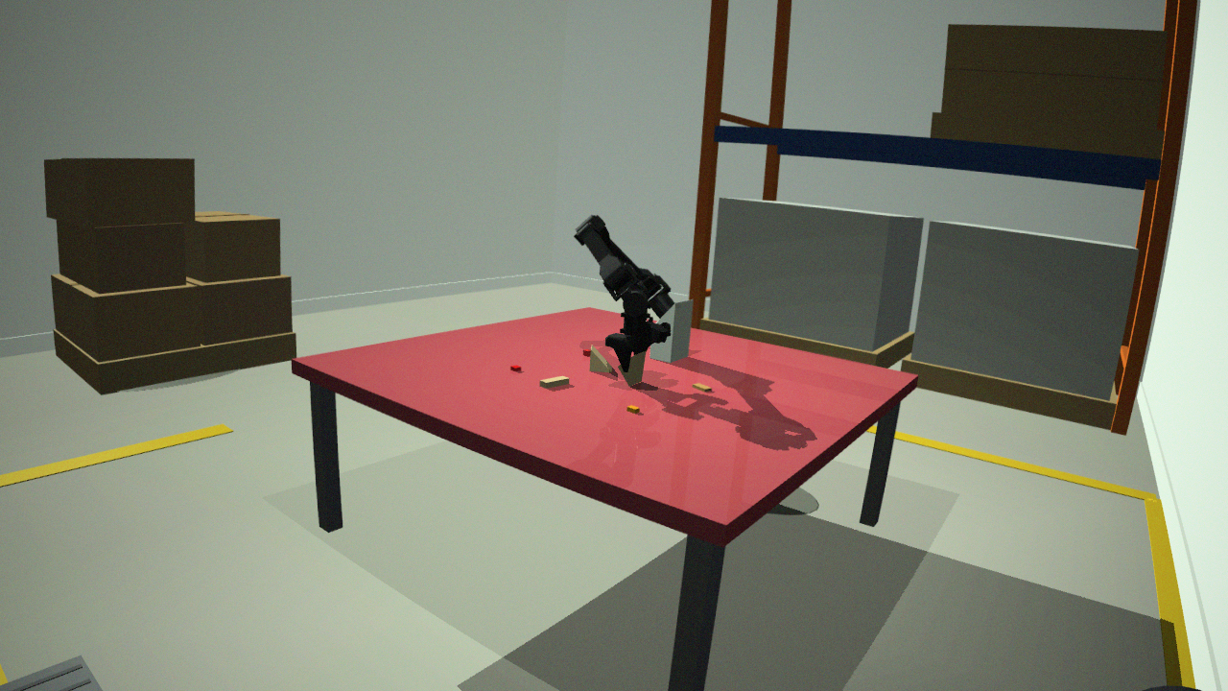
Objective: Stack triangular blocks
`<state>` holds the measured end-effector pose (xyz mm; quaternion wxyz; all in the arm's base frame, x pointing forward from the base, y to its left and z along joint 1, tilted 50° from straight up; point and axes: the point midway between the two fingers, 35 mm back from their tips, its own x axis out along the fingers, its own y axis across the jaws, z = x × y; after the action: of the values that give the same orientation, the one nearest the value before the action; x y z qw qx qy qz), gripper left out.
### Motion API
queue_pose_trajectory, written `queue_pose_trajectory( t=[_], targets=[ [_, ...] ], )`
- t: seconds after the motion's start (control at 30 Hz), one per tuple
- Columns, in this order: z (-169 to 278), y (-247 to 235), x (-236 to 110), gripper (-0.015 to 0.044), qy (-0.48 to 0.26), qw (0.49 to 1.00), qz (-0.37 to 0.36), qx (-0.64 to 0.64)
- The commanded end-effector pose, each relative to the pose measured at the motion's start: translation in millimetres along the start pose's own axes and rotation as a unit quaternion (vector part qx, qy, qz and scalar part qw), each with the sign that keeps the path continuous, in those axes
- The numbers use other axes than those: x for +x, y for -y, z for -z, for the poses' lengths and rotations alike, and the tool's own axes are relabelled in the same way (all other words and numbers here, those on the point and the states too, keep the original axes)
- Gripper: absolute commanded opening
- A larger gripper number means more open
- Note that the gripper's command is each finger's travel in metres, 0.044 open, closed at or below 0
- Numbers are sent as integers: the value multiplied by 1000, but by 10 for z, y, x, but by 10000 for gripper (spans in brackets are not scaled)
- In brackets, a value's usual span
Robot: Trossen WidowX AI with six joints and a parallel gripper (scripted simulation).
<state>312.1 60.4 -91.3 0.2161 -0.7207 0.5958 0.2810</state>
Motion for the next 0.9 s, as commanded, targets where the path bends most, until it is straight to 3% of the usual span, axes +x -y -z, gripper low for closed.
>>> queue_pose_trajectory(
  t=[0.0,0.47,0.5,0.87],
  targets=[
    [-78,23,-28,0,-52,999,6,4],
    [-342,23,-11,0,-233,972,7,6],
    [-277,-1,-6,26,-196,981,-1,3],
    [-277,-1,-6,315,-196,981,-1,3]
  ],
)
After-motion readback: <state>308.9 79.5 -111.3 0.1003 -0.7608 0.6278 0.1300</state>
